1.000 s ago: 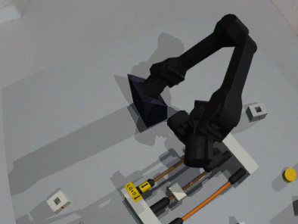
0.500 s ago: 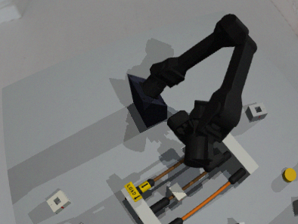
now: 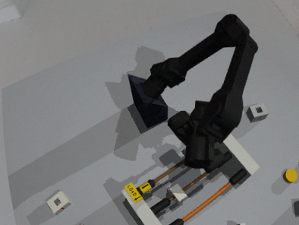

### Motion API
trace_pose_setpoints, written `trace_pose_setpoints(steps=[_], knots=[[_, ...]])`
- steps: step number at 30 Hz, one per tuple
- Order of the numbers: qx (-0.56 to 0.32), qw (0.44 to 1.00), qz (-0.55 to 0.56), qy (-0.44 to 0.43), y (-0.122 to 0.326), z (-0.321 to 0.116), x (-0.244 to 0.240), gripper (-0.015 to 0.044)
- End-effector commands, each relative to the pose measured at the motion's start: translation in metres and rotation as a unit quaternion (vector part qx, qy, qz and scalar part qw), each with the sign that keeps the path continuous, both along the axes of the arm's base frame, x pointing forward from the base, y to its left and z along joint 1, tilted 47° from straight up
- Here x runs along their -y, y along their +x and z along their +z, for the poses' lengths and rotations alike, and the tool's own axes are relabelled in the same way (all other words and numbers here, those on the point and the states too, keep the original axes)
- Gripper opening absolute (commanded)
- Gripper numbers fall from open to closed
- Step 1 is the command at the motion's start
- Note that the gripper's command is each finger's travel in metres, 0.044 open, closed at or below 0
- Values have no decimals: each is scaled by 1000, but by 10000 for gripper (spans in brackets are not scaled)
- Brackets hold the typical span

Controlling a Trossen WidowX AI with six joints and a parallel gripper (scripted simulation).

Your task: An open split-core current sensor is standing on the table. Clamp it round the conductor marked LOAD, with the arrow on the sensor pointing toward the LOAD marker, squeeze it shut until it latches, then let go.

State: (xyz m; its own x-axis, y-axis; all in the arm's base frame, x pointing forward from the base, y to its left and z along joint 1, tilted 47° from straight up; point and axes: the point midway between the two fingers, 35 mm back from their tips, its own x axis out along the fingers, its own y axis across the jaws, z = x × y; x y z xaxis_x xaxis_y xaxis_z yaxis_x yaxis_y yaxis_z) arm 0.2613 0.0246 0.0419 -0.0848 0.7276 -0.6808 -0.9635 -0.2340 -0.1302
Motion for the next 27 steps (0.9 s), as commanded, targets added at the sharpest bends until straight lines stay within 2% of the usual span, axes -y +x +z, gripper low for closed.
trace_pose_setpoints(steps=[1, 3, 10, 15, 27], knots=[[0, 1000, 1, -1, 0, 0, 0, 394], [0, 1000, 1, -1, 0, 0, 0, 440], [0, 1000, 1, -1, 0, 0, 0, 440], [-13, 1000, 15, -6, -3, -24, -28, 440], [-14, 1000, 16, -6, -4, -31, -35, 440]])
